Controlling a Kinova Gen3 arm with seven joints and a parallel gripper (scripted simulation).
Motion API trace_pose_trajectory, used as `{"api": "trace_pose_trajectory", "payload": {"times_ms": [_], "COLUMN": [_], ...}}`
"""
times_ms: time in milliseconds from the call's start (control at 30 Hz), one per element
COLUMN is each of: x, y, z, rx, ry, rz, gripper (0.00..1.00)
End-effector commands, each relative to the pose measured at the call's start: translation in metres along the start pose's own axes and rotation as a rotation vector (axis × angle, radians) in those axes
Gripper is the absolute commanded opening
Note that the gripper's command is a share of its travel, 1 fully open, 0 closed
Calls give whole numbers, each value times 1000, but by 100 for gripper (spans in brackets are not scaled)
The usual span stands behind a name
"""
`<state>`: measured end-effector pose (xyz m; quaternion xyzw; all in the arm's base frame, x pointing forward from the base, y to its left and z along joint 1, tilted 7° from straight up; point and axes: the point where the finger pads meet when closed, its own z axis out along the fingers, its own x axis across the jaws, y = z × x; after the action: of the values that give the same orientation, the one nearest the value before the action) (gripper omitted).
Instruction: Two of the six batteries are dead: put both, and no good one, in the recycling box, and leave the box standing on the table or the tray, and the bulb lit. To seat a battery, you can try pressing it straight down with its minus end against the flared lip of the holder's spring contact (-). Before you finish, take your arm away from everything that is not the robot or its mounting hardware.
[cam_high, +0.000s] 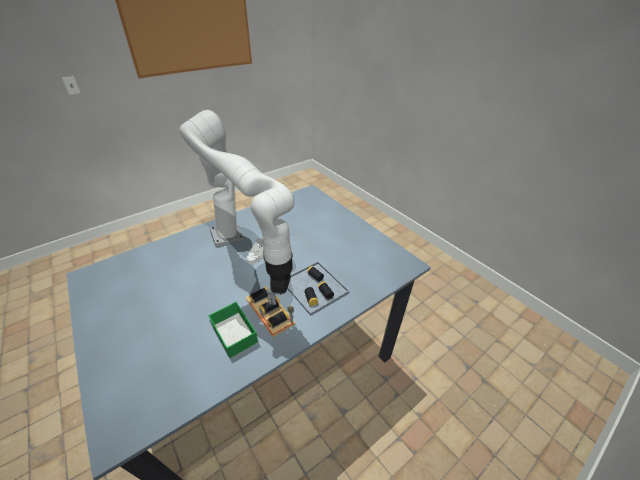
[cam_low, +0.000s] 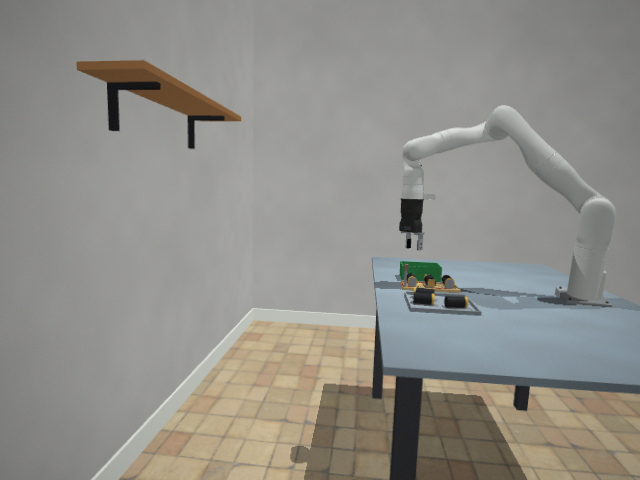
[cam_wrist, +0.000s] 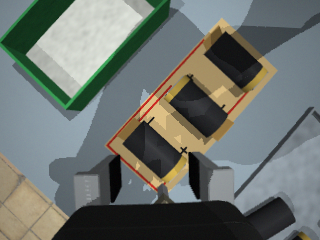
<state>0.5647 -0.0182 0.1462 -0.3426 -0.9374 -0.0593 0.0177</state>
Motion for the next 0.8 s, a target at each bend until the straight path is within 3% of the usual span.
{"api": "trace_pose_trajectory", "payload": {"times_ms": [0,767], "x": [0,0], "y": [2,2], "z": [-1,-1], "rx": [-1,-2], "ry": [-3,-3], "rz": [35,416], "gripper": [90,90]}}
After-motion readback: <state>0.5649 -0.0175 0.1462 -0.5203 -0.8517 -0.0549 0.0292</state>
